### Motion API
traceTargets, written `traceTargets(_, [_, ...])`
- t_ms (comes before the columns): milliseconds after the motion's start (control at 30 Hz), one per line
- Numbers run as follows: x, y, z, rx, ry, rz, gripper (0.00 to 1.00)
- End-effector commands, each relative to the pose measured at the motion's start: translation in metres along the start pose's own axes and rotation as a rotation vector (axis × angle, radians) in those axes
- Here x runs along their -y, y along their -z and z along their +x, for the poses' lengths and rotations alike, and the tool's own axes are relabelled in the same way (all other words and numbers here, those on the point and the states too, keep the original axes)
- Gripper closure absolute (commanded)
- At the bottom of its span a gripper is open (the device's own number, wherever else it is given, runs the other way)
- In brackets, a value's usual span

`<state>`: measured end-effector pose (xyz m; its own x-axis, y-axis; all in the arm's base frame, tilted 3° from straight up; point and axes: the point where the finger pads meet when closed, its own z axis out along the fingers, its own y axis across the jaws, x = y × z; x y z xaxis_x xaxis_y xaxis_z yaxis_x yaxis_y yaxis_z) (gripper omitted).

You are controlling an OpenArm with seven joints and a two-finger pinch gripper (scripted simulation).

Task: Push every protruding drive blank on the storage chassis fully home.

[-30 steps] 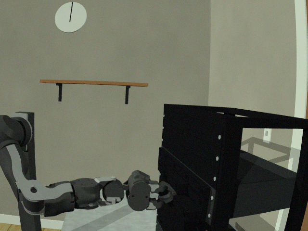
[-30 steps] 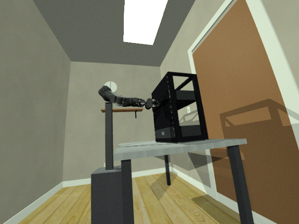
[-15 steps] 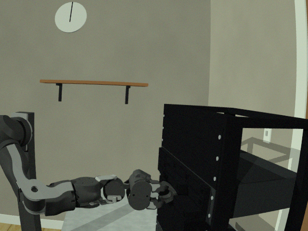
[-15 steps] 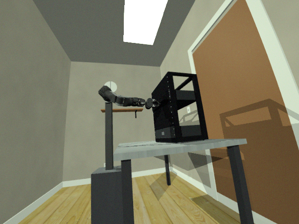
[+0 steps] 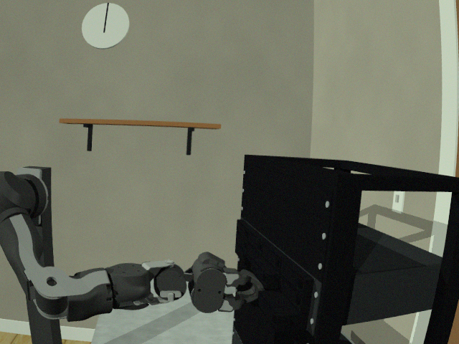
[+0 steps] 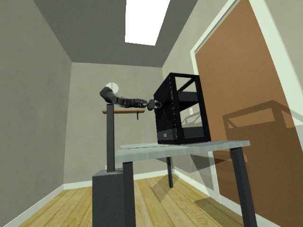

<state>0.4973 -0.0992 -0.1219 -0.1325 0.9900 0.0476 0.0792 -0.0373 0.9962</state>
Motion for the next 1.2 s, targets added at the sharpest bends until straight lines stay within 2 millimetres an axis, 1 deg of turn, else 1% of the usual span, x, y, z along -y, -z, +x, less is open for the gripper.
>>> traceTargets(0, [-0.032,-0.003,0.007,-0.022,0.006,-0.096,1.00])
traceTargets(200, [-0.037,-0.004,0.008,-0.022,0.006,-0.096,1.00])
traceTargets(933, [-0.037,-0.005,0.008,-0.022,0.006,-0.096,1.00])
traceTargets(1167, [-0.044,-0.007,0.009,-0.021,0.006,-0.099,1.00])
